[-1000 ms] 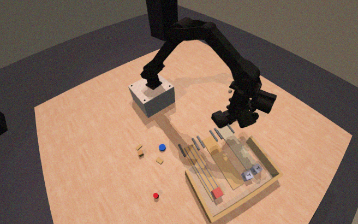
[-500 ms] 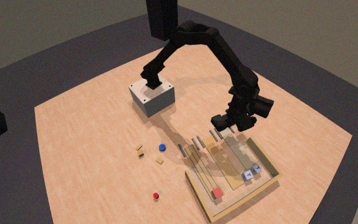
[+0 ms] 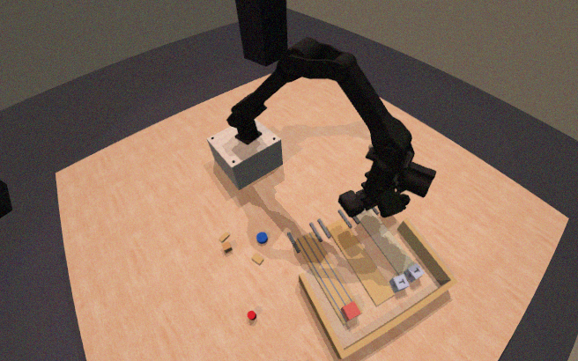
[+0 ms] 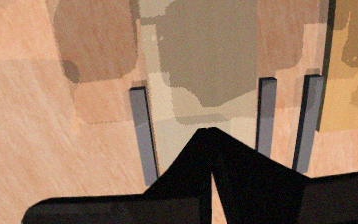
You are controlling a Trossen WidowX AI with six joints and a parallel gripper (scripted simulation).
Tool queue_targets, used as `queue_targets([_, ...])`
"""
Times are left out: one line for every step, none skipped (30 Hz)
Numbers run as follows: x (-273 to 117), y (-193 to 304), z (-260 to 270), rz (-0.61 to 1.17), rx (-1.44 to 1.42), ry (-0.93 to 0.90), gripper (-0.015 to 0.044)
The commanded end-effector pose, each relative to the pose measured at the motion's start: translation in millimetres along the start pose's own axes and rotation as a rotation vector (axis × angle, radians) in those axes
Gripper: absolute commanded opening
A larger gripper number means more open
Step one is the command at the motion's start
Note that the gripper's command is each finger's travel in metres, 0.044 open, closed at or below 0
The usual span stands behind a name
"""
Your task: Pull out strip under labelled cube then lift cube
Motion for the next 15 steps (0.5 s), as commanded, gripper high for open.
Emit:
queue_targets([8, 1, -1, 0.002, 0.001, -0.002, 0.0])
queue_targets([10, 1, -1, 0.002, 0.001, -0.002, 0.0])
queue_targets([11, 1, -1, 0.002, 0.001, -0.002, 0.0])
queue_targets([13, 1, -1, 0.002, 0.001, -0.002, 0.0])
queue_targets([15, 1, -1, 0.003, 0.001, -0.002, 0.0])
queue_targets([16, 2, -1, 0.003, 0.001, -0.002, 0.0])
queue_targets([18, 2, -2, 0.003, 0.001, -0.002, 0.0])
queue_targets([19, 2, -2, 0.003, 0.001, -0.002, 0.0])
queue_targets([20, 2, -2, 0.003, 0.001, -0.002, 0.0])
queue_targets([20, 2, -2, 0.003, 0.001, -0.002, 0.0])
queue_targets([20, 2, -2, 0.003, 0.001, -0.002, 0.0])
queue_targets([20, 2, -2, 0.003, 0.001, -0.002, 0.0])
queue_targets([20, 2, -2, 0.003, 0.001, -0.002, 0.0])
queue_targets([20, 2, -2, 0.003, 0.001, -0.002, 0.0])
queue_targets([20, 2, -2, 0.003, 0.001, -0.002, 0.0])
Point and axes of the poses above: the point midway between the two fingers, 35 mm back from their tips, its own x axis out along the fingers, its own z axis across the jaws, y = z × x, the point moved 9 cm from there along -x, back along the fingers, and after that the axes turned 5 degrees about x, right-handed, at the moved point
